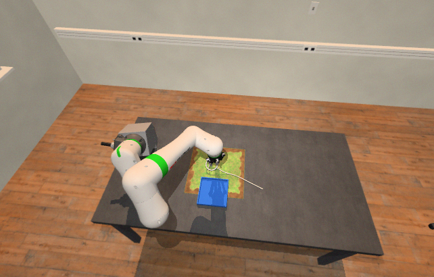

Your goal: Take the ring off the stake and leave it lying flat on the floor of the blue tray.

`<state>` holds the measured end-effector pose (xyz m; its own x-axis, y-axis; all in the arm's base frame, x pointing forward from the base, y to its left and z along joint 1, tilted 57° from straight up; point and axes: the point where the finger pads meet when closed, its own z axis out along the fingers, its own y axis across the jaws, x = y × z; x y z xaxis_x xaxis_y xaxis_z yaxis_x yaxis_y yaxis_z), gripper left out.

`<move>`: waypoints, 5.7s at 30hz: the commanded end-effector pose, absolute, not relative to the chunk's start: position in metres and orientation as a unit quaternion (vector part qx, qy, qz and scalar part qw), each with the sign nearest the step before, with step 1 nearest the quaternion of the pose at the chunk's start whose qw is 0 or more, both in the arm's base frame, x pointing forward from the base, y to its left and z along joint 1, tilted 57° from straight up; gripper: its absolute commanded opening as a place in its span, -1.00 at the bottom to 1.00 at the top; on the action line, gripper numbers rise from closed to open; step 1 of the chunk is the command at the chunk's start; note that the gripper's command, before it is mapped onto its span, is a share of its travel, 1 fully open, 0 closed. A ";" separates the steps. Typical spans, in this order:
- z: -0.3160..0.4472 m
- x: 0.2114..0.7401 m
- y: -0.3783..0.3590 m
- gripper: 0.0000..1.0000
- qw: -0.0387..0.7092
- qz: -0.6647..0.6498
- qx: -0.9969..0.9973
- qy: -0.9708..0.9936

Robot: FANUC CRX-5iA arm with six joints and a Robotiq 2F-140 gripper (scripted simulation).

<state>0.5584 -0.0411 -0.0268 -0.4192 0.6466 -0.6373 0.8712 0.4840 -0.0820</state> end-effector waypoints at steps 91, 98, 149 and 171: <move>0.019 0.561 -0.046 -0.80 0.345 -0.329 0.452 0.754; 0.074 0.568 -0.082 -0.80 0.345 -0.329 0.452 0.754; 0.136 0.577 -0.124 -0.80 0.345 -0.329 0.452 0.754; 0.132 0.578 -0.131 -0.80 0.345 -0.329 0.452 0.754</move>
